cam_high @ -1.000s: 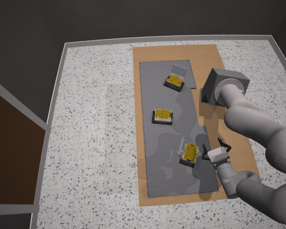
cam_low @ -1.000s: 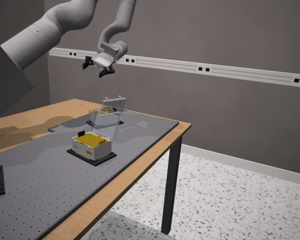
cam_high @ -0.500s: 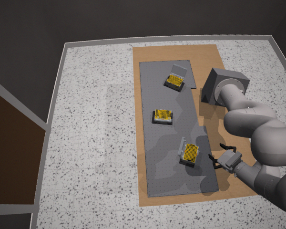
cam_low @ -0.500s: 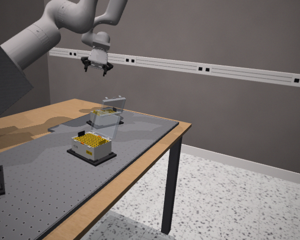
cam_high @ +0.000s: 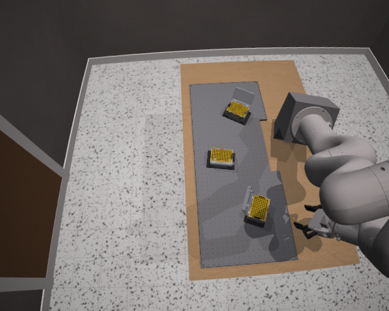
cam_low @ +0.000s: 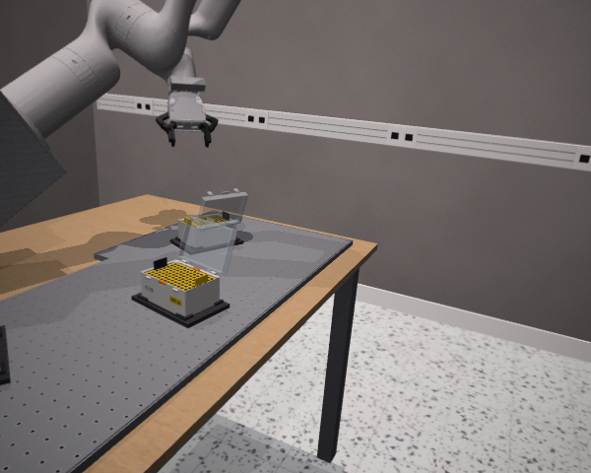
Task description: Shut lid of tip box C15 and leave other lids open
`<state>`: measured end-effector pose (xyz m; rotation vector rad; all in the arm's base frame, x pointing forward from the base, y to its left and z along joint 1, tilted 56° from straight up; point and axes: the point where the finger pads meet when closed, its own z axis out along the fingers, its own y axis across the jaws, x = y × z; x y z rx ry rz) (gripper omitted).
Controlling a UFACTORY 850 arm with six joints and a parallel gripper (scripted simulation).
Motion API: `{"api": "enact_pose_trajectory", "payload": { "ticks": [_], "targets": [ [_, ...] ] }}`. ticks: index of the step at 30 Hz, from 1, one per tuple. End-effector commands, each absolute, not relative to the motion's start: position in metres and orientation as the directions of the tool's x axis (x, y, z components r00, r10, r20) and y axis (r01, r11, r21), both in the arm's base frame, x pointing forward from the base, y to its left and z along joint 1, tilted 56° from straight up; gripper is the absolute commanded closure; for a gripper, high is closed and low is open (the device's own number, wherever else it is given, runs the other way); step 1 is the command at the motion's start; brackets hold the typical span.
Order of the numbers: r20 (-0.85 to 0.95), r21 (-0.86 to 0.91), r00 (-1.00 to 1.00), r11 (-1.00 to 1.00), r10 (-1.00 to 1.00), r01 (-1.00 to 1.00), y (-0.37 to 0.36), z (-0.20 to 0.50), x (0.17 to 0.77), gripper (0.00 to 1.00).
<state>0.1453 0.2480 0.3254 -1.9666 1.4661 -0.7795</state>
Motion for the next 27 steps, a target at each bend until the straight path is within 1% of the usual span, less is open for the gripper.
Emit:
{"api": "enact_pose_trajectory", "payload": {
  "ticks": [1, 27],
  "targets": [
    [0.12, -0.734, 0.232, -0.244, -0.965, -0.634, 0.258, 0.318, 0.15, 0.0],
    [0.12, -0.734, 0.232, -0.244, -0.965, -0.634, 0.348, 0.251, 0.193, 0.0]
  ]
}}
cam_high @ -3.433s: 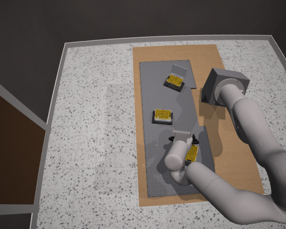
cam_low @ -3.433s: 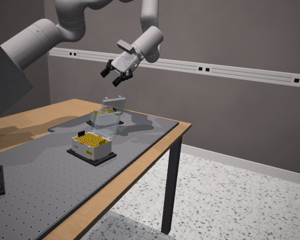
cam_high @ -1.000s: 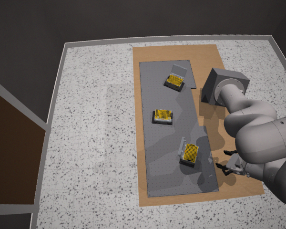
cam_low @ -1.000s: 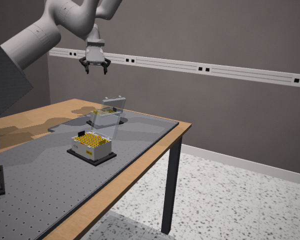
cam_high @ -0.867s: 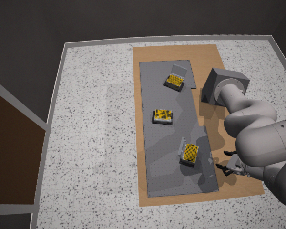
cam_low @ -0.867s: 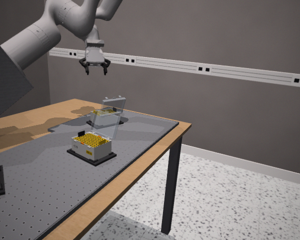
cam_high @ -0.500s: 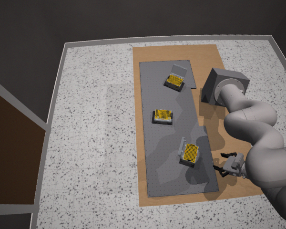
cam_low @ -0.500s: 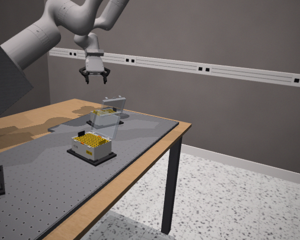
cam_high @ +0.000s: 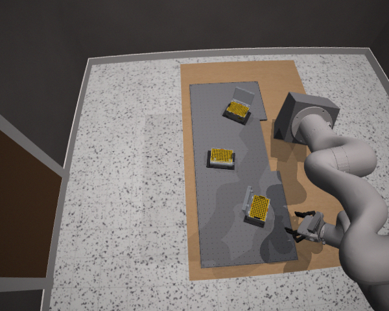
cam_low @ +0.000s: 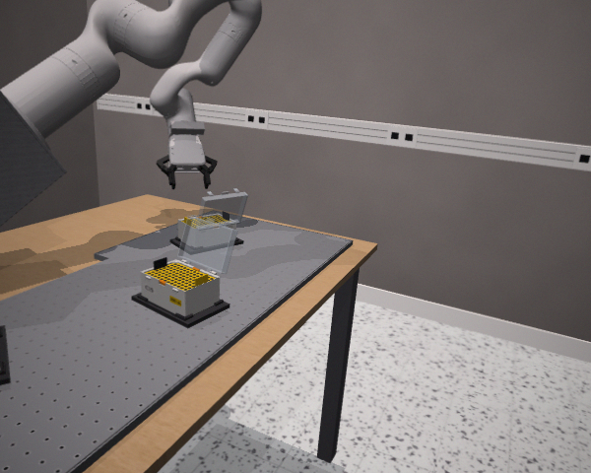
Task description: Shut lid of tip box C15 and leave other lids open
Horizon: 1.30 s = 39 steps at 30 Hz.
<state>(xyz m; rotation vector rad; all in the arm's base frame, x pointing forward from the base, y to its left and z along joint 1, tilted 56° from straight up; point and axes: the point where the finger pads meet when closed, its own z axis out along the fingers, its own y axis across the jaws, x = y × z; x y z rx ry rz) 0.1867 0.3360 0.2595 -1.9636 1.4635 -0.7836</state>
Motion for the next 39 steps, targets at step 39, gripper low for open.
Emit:
{"api": "enact_pose_trajectory", "payload": {
  "ticks": [39],
  "targets": [
    [0.121, -0.734, 0.232, -0.244, -0.965, -0.634, 0.397, 0.215, 0.216, 0.0]
  ]
}}
